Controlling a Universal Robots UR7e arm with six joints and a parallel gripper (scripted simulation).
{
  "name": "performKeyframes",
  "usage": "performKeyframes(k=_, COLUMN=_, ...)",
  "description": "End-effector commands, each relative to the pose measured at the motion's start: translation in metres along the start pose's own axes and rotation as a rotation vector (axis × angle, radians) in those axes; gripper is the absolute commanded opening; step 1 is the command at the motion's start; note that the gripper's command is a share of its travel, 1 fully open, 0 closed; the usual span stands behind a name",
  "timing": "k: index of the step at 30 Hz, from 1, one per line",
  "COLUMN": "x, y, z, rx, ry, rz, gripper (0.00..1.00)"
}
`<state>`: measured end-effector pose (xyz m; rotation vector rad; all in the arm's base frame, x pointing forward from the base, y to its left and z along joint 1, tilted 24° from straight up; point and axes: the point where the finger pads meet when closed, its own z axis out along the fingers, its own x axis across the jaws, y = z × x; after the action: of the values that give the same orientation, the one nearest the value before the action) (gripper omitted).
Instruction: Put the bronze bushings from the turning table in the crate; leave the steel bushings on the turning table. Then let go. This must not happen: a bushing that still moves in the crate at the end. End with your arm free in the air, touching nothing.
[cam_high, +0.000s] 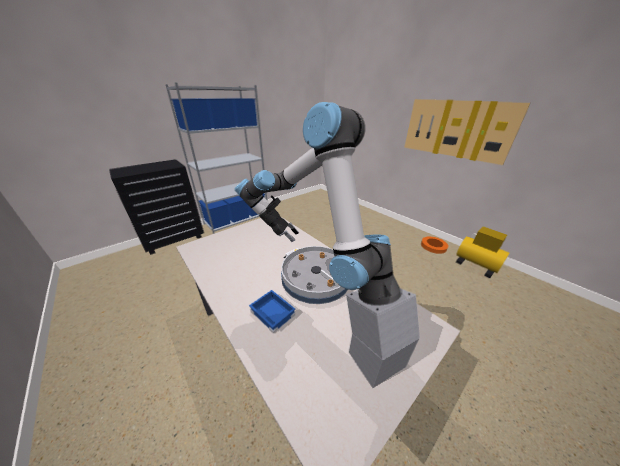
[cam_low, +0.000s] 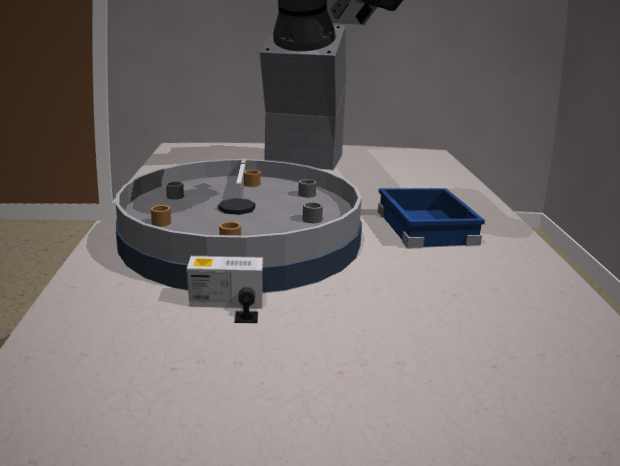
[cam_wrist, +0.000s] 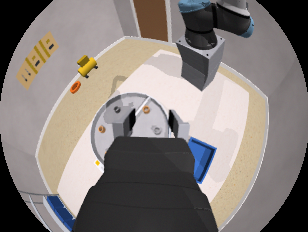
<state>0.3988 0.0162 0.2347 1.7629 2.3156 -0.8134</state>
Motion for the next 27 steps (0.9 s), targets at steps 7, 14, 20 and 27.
performKeyframes(k=7, x=-0.0016, y=-0.0009, z=0.0003, rx=-0.187, ry=0.036, rz=0.004, gripper=1.0)
performKeyframes(k=14, x=-0.0019, y=-0.0011, z=0.0004, rx=-0.231, ry=0.045, rz=0.004, gripper=1.0)
performKeyframes(k=20, x=-0.0019, y=-0.0011, z=0.0004, rx=-0.231, ry=0.045, rz=0.004, gripper=1.0)
performKeyframes(k=27, x=-0.0037, y=-0.0024, z=0.0008, rx=-0.44, ry=0.085, rz=0.01, gripper=1.0)
